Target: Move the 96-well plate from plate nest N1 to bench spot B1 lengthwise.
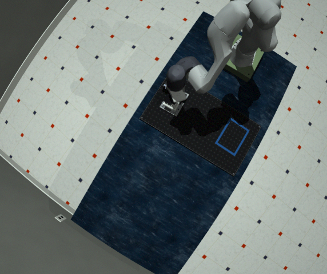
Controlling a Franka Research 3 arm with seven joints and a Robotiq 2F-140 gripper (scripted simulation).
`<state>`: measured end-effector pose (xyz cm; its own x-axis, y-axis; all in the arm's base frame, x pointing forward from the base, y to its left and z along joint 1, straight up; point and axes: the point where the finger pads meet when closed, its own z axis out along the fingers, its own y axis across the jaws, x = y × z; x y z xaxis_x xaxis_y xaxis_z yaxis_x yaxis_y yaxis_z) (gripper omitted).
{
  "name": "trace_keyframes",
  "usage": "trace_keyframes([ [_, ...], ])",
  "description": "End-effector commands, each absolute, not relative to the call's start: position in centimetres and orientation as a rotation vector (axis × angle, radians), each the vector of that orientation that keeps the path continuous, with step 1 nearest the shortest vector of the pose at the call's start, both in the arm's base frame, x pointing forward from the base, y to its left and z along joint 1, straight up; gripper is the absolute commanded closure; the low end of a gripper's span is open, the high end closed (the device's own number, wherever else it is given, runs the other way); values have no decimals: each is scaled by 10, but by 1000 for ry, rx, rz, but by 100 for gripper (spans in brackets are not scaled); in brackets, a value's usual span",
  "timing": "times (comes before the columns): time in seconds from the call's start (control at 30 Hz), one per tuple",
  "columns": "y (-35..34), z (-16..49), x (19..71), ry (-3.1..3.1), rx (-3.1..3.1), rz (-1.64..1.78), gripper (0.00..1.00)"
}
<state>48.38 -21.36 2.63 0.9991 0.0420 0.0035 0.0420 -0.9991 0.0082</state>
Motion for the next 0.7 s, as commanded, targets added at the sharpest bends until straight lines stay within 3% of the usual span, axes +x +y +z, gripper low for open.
trace_keyframes([
  [0.0, -212, 31, 481, 75, 3138, -7, 40],
  [0.67, -212, 47, 481, 75, 3138, -7, 40],
])
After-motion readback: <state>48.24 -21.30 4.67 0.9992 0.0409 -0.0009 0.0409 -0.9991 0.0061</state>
